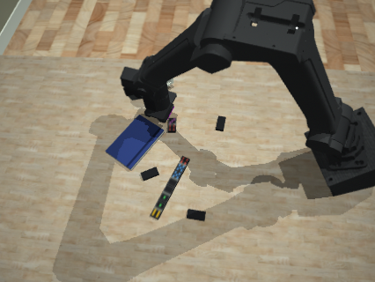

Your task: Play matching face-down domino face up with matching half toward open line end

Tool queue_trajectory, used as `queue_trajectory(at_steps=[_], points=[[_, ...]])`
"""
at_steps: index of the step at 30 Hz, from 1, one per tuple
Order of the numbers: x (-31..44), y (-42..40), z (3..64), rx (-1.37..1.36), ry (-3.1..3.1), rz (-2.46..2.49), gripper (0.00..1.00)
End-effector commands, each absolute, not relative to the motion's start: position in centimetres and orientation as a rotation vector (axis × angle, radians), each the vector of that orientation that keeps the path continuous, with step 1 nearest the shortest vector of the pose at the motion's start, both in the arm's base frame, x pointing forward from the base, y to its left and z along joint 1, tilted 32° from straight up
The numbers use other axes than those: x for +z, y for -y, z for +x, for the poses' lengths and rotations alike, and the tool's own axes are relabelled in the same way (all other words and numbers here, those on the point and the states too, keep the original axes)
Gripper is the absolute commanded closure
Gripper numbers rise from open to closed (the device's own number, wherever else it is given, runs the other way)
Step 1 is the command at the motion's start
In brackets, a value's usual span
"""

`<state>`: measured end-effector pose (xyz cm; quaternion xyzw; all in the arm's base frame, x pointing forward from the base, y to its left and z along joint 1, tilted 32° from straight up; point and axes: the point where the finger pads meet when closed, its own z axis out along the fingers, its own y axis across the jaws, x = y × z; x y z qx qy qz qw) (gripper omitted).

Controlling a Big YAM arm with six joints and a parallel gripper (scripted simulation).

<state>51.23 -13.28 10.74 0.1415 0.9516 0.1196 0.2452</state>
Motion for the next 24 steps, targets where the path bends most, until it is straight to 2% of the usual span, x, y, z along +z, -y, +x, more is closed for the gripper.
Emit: queue_trajectory(at_steps=[1, 3, 12, 24], points=[[12.4, 13.2, 51.9, 0.312, -2.559, 0.375, 1.0], [11.9, 13.5, 51.0, 0.322, -2.587, 0.385, 1.0], [19.1, 14.4, 47.8, 0.313, -2.561, 0.376, 1.0], [18.7, 14.4, 47.5, 0.318, -2.565, 0.388, 1.0]])
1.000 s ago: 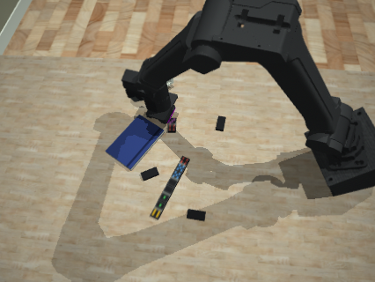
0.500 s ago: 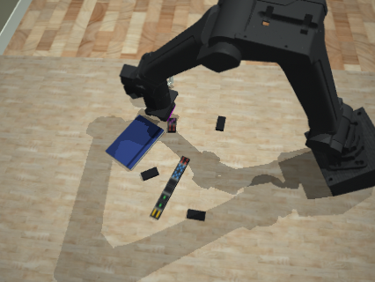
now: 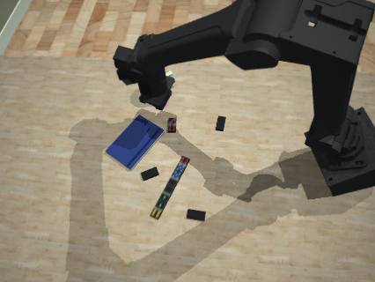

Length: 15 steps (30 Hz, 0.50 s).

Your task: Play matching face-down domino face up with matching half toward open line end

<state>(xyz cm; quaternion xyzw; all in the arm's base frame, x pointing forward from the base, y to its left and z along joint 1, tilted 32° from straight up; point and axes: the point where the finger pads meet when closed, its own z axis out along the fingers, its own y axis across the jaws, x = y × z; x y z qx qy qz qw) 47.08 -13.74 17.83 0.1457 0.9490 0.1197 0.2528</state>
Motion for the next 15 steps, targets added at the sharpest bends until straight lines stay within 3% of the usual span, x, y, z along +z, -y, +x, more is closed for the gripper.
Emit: queue_trajectory(at_steps=[1, 15], points=[[18.8, 14.5, 47.5, 0.317, -2.563, 0.387, 1.0], [18.2, 14.0, 47.0, 0.326, -2.576, 0.392, 1.0]])
